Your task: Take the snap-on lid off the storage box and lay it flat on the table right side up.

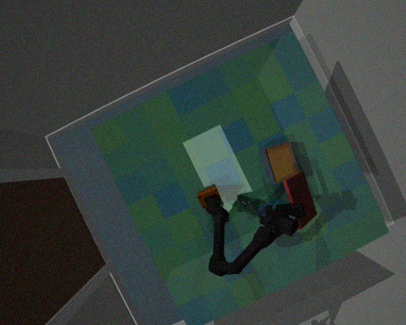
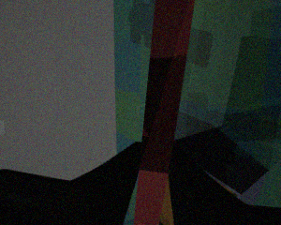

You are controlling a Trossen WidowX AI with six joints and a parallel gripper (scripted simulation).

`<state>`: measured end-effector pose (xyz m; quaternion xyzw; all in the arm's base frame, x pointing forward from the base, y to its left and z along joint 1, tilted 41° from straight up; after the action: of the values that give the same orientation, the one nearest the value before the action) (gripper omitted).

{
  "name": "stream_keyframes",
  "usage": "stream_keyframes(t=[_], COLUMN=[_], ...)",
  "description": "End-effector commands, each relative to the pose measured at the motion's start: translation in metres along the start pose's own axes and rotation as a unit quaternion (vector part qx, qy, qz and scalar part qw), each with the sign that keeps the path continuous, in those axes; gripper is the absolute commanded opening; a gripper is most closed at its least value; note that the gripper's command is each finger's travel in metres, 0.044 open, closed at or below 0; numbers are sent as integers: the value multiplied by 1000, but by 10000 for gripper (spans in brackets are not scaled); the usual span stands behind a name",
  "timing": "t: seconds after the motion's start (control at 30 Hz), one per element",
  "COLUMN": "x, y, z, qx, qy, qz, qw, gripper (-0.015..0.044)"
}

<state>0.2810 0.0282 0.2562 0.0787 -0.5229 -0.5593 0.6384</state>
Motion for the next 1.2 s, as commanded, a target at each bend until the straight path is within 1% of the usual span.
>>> stream_keyframes(t=[0.0,1.17], x=[11,81], y=[4,7], z=[4,11], qx=[7,8], qy=[2,1], qz=[-2,-1], qw=[1000,1000], gripper=[0,0])
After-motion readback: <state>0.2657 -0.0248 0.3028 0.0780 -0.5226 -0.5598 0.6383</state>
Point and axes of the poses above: the point midway between the two fingers, 35 mm back from their tips, its own z axis back along the fingers, its own y axis across the jaws, x = y × z, the point moved 6 cm from there along z, back along the fingers, and after that the axes turned 7 degrees about -z, right-handed, at the moved point
